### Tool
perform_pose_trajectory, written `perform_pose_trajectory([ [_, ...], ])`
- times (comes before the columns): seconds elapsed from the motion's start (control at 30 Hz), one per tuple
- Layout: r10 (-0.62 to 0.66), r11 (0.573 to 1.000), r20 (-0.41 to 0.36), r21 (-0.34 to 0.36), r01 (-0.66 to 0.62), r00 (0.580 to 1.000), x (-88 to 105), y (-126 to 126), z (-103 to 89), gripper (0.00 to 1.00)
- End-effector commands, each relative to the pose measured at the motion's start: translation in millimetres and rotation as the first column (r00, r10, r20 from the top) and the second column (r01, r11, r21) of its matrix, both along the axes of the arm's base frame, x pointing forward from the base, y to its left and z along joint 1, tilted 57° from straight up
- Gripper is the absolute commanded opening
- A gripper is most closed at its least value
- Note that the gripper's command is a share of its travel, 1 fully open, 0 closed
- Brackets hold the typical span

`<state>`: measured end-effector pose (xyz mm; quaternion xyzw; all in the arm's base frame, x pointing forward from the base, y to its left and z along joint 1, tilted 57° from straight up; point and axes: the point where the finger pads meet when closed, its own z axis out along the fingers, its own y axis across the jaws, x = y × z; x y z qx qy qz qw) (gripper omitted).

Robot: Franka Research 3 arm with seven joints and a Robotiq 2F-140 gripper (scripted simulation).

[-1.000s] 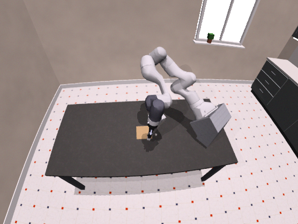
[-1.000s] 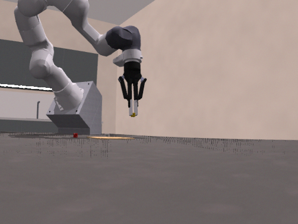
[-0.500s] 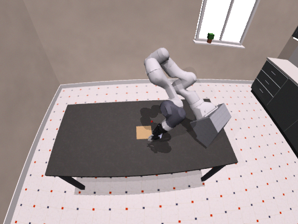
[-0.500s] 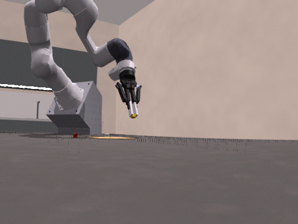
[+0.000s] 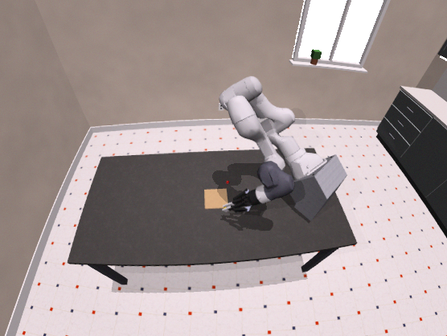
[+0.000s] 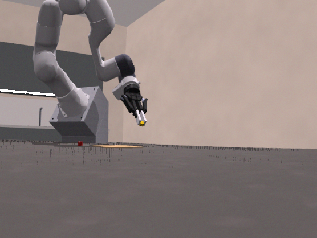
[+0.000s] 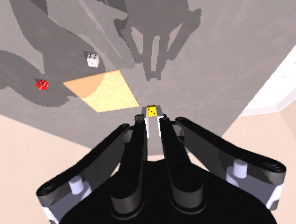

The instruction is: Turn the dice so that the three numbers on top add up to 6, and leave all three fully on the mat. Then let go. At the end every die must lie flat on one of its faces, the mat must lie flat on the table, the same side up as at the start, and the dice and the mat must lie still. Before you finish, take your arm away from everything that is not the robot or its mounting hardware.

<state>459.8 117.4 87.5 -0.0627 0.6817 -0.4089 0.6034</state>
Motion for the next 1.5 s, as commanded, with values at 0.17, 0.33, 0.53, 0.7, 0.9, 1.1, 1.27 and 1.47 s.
perform_pose_trajectory([
  [0.17,0.108,0.994,0.217,-0.005,-0.109,0.97,0.4,-2,6.4,0.07],
  [0.33,0.153,0.988,0.255,-0.038,-0.148,0.955,-0.3,-2,6.1,0.07],
  [0.53,0.169,0.986,0.268,-0.05,-0.162,0.949,-0.6,-1,5.9,0.07],
  [0.7,0.159,0.987,0.269,-0.051,-0.151,0.95,1.4,-4,3.4,0.07],
  [0.9,0.159,0.987,0.269,-0.051,-0.151,0.95,6.2,-12,-2.8,0.07],
  [1.1,0.159,0.987,0.269,-0.051,-0.151,0.95,16.6,-29,-16.1,0.07],
  [1.27,0.159,0.987,0.269,-0.051,-0.151,0.95,25.3,-43,-27.2,0.07],
  [1.47,0.159,0.987,0.269,-0.051,-0.151,0.95,30.5,-52,-33.8,0.07],
])
